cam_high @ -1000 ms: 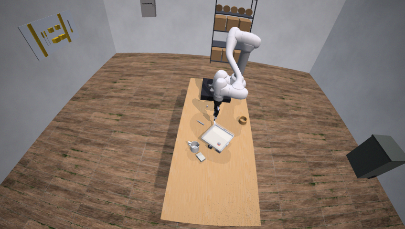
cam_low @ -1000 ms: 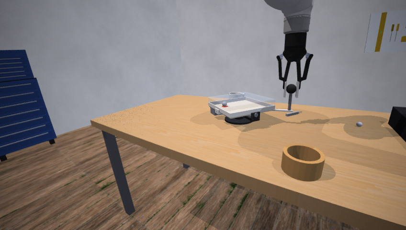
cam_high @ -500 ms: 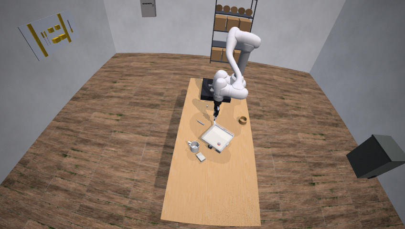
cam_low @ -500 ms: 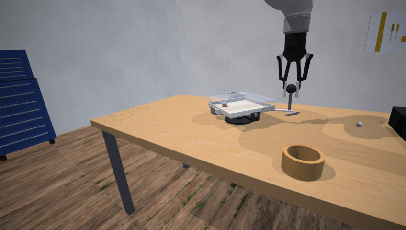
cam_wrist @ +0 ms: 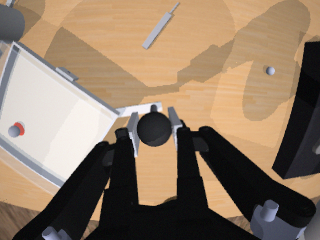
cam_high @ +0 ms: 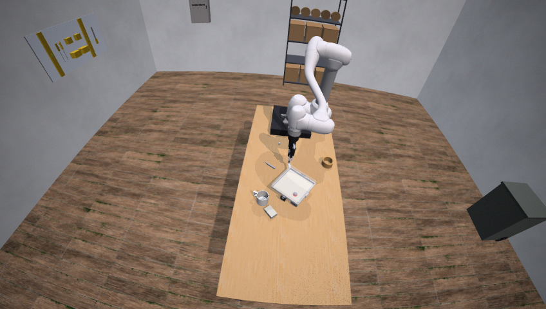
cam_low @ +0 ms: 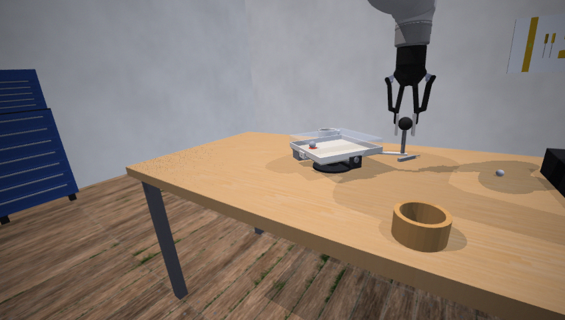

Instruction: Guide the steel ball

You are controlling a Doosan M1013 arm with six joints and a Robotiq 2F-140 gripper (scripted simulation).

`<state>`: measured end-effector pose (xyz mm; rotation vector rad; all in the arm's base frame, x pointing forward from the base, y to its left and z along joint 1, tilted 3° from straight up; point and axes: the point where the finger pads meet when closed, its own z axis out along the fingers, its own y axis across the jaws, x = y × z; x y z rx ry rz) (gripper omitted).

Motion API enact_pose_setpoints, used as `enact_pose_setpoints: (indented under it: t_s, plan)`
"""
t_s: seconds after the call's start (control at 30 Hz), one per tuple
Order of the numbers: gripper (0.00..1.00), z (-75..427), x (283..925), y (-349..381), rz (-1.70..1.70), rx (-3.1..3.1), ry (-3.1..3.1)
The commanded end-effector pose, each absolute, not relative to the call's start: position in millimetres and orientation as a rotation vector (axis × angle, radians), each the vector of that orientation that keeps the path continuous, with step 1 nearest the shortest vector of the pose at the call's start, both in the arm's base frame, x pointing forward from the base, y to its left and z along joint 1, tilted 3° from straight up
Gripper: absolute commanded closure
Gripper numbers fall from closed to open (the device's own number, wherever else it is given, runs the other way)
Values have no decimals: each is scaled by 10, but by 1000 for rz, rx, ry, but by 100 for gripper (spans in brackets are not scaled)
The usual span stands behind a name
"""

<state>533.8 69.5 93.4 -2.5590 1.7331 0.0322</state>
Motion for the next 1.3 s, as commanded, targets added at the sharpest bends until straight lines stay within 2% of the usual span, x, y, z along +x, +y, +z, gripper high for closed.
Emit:
enact_pose_setpoints:
  t_s: [0.0, 0.87, 0.9, 1.27]
  plan:
    - [100, 935, 5336, 694, 33, -2559, 1733]
    - [100, 935, 5336, 694, 33, -2559, 1733]
    - [64, 935, 5336, 694, 33, -2559, 1733]
    - [64, 935, 5336, 694, 33, -2559, 1733]
